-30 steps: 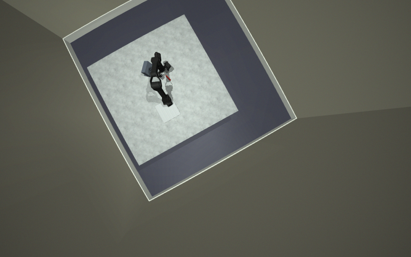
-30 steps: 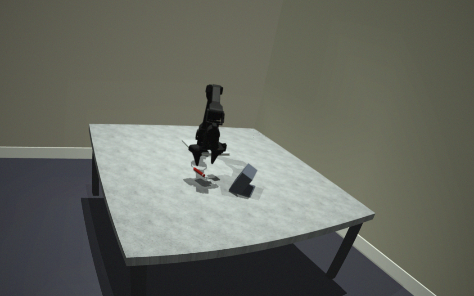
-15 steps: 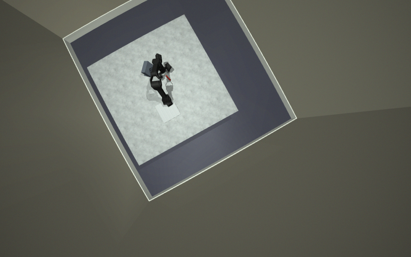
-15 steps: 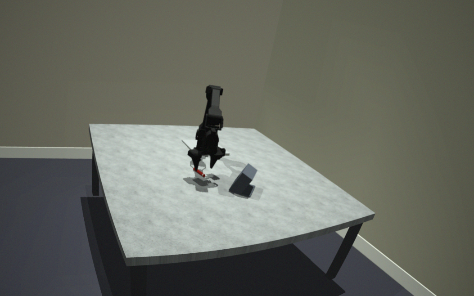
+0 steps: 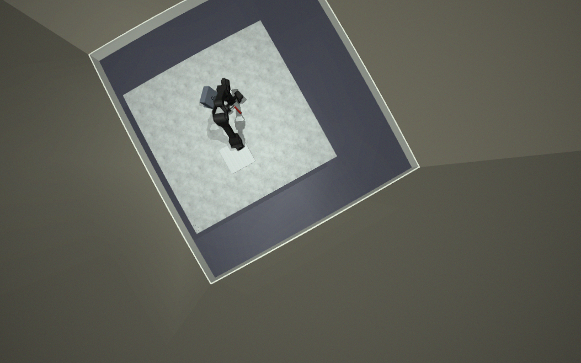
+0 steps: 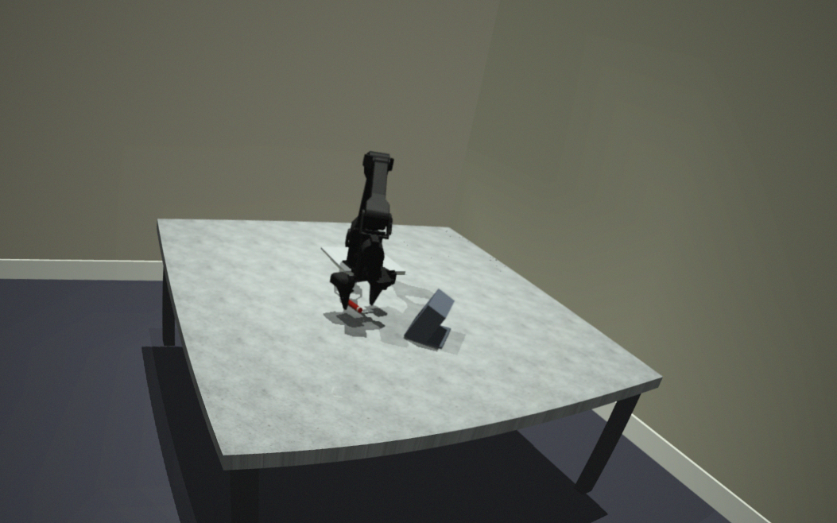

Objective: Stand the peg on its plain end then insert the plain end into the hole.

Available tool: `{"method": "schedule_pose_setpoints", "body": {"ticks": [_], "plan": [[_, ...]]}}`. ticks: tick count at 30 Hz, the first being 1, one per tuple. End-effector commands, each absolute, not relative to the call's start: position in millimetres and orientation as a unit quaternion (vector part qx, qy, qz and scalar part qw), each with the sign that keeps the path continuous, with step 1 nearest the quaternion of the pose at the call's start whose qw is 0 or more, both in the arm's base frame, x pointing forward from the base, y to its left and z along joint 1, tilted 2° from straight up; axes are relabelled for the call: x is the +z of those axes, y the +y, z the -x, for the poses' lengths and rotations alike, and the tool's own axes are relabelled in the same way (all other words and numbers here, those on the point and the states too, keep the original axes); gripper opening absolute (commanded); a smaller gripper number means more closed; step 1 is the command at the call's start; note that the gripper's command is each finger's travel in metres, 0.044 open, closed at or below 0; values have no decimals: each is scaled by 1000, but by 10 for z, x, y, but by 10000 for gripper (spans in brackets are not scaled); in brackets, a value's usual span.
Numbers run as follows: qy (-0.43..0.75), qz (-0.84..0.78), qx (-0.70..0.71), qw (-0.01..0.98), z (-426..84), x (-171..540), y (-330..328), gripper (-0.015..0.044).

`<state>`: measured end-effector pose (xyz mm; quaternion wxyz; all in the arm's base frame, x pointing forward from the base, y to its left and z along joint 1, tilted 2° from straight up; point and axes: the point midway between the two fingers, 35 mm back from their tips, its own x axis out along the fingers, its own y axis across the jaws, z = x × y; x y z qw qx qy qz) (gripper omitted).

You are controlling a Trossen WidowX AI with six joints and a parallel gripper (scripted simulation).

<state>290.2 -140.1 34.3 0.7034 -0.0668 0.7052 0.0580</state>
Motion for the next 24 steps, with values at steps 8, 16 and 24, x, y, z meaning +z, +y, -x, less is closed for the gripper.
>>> {"method": "schedule_pose_setpoints", "body": {"ticks": [8, 16, 24], "plan": [[706, 67, 61, 703, -2882, 270, -1388, 309], [706, 67, 61, 703, -2882, 270, -1388, 110], [706, 67, 61, 703, -2882, 270, -1388, 103]]}}
